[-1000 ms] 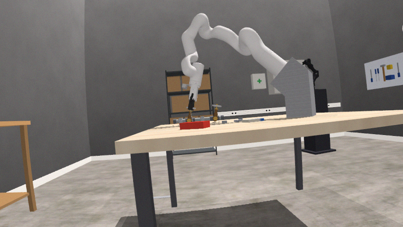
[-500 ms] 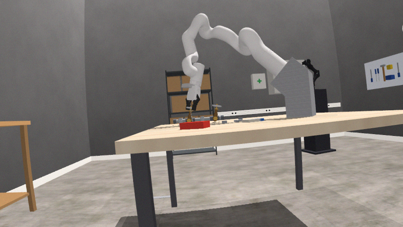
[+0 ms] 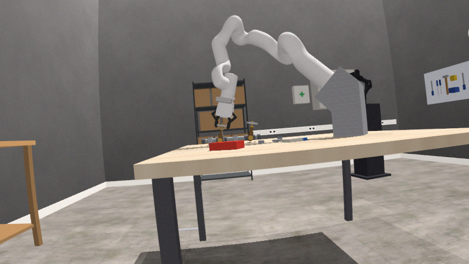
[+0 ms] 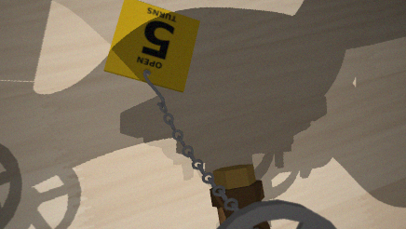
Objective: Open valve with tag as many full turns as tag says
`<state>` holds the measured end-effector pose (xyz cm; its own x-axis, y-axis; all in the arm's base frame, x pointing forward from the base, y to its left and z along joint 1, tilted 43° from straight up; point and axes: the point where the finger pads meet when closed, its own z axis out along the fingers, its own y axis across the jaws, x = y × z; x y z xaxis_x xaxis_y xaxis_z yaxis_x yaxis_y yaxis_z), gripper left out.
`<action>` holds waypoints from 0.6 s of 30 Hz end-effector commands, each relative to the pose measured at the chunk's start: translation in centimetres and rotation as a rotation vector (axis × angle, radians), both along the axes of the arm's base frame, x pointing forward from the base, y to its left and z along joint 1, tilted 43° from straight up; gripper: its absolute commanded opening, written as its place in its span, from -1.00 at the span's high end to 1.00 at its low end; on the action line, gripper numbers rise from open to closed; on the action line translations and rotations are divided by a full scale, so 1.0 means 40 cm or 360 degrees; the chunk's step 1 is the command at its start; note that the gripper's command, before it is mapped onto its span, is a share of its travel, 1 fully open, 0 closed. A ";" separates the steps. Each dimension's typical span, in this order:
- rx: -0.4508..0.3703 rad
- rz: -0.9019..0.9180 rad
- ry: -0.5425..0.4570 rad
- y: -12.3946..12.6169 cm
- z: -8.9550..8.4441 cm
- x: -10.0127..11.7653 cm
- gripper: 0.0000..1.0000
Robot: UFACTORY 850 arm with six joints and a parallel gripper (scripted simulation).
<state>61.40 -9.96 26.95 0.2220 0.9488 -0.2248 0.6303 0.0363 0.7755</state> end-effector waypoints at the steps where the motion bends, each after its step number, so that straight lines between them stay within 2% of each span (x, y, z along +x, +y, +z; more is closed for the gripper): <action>1: -0.0226 0.0047 0.0135 0.001 0.001 0.001 1.00; 11: -0.0278 0.0091 0.0160 0.001 0.001 0.001 1.00; 12: -0.0278 0.0091 0.0160 0.001 0.001 0.001 -1.00; 18: -0.0278 0.0091 0.0160 0.001 0.001 0.001 -1.00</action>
<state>61.36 -9.92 26.89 0.1351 0.9043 -0.4050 0.6987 0.2028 0.6861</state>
